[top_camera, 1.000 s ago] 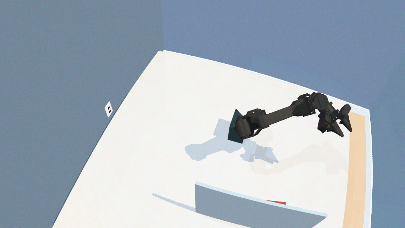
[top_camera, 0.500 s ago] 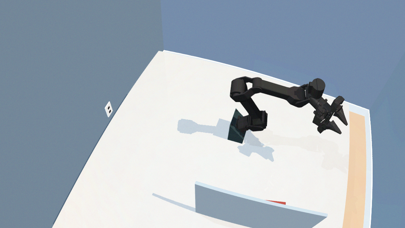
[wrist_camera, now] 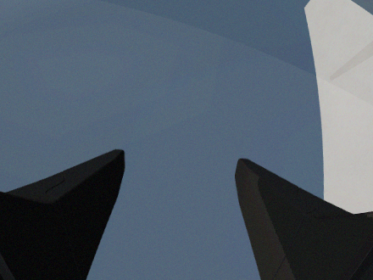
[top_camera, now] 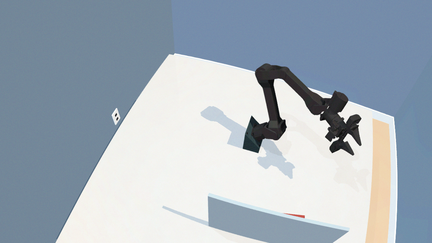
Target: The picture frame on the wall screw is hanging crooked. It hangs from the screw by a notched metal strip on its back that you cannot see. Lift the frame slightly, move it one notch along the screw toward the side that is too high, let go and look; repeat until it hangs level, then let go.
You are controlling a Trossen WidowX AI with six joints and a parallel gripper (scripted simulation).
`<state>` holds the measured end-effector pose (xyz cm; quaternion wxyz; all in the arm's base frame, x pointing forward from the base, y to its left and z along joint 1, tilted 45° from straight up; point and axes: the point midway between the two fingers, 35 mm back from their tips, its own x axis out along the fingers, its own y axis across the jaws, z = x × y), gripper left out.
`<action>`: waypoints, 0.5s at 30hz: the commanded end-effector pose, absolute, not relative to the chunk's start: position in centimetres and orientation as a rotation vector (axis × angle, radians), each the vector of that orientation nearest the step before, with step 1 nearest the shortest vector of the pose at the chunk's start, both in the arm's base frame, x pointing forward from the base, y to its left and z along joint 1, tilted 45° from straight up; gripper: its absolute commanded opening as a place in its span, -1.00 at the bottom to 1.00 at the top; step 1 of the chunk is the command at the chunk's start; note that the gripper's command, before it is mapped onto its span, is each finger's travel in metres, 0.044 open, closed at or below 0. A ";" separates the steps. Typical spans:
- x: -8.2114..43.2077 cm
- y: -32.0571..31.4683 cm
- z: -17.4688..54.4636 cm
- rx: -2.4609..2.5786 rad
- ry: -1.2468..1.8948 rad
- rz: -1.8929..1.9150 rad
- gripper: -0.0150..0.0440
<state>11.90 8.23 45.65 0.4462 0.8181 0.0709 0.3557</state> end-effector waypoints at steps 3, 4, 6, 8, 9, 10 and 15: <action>14.9 8.1 41.7 2.067 0.161 0.715 0.39; 15.3 8.0 41.1 2.080 0.158 0.689 0.39; 16.2 7.5 39.9 2.109 0.152 0.633 0.39; 17.1 6.9 38.6 2.144 0.145 0.574 0.39; 17.5 6.5 38.0 2.163 0.141 0.543 0.39; 17.9 6.1 37.3 2.184 0.136 0.512 0.39; 19.7 3.8 33.9 2.306 0.098 0.344 0.39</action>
